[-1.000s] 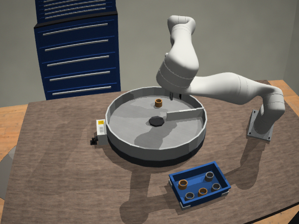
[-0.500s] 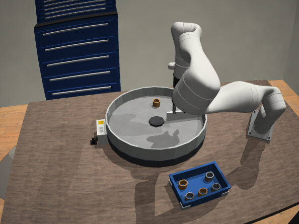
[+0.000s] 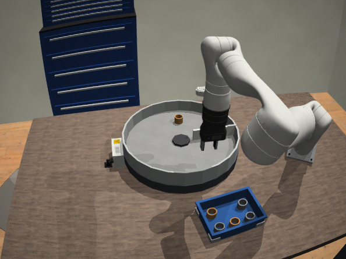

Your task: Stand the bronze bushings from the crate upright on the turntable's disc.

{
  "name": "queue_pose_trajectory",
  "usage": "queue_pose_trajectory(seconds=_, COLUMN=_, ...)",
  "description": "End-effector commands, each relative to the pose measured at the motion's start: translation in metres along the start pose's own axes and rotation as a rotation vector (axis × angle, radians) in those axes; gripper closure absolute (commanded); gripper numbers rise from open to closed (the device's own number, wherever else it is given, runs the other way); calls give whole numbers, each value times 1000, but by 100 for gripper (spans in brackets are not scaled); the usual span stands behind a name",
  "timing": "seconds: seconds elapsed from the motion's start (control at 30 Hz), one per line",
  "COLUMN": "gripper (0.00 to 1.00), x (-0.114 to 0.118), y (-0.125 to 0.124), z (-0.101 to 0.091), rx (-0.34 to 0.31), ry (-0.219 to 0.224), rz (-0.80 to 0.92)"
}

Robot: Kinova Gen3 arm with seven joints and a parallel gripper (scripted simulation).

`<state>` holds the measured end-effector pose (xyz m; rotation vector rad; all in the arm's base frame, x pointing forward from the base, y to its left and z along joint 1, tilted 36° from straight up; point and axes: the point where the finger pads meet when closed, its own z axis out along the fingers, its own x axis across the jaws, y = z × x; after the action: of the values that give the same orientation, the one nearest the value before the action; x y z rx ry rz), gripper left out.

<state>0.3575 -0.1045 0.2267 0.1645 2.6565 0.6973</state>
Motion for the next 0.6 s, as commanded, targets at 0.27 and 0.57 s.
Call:
queue_pose_trajectory(seconds=0.27, gripper=24, x=-11, y=92, z=6, rx=-14, ry=20, rz=-26)
queue_pose_trajectory(seconds=0.57, gripper=24, x=-16, y=132, z=6, rx=-14, ry=23, rz=-26)
